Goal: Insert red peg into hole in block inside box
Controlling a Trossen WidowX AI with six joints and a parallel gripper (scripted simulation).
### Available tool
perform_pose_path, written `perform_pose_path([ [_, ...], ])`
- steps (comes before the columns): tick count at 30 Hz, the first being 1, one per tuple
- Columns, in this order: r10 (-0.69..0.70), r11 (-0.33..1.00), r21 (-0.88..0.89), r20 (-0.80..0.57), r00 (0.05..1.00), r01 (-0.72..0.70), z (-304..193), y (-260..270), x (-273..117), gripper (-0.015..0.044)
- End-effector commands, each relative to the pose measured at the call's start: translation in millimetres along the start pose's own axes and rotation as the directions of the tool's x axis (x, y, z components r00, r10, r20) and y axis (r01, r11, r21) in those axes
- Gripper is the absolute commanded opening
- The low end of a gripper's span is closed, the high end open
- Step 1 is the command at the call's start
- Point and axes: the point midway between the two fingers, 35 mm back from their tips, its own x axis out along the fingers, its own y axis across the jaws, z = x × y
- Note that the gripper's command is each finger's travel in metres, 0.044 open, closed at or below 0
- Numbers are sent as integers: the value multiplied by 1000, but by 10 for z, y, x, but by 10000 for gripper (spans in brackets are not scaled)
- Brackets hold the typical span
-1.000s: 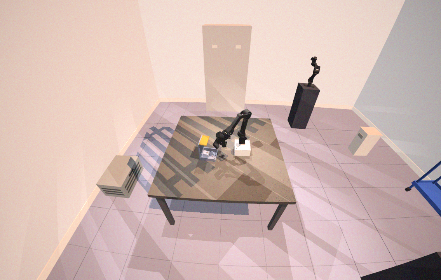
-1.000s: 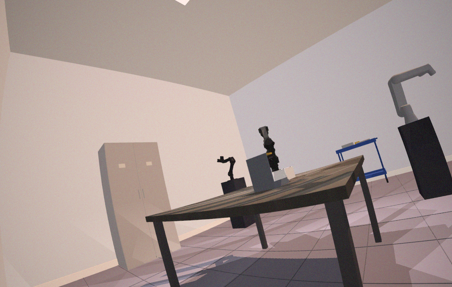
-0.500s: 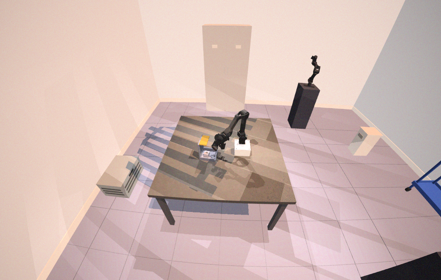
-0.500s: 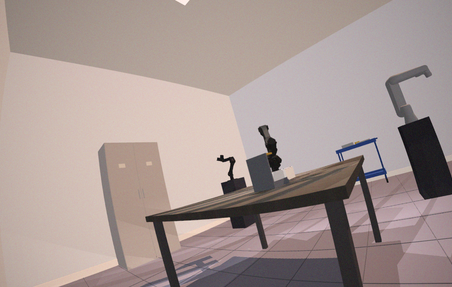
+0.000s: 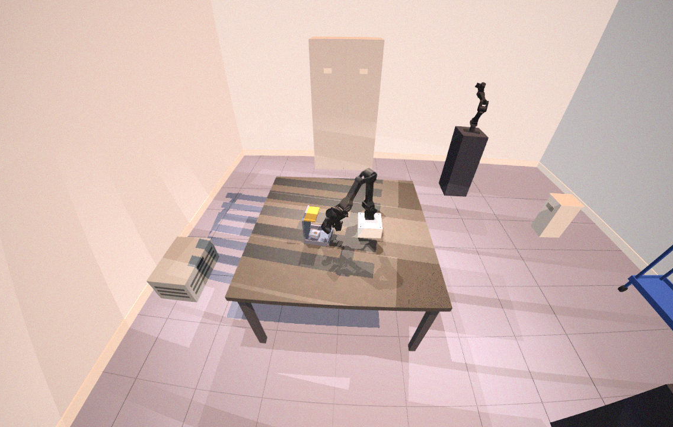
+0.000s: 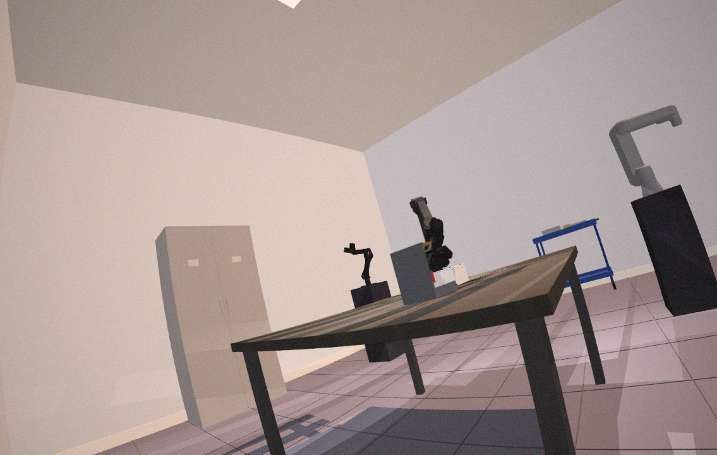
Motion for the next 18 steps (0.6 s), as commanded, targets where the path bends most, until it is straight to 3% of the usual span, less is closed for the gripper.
perform_pose_path([
  [1, -2, 1000, -1, -3, 1000, 2, -31, -45, 41, 0],
  [18, -3, 1000, -2, -6, 1000, 3, -248, -79, 252, 0],
])
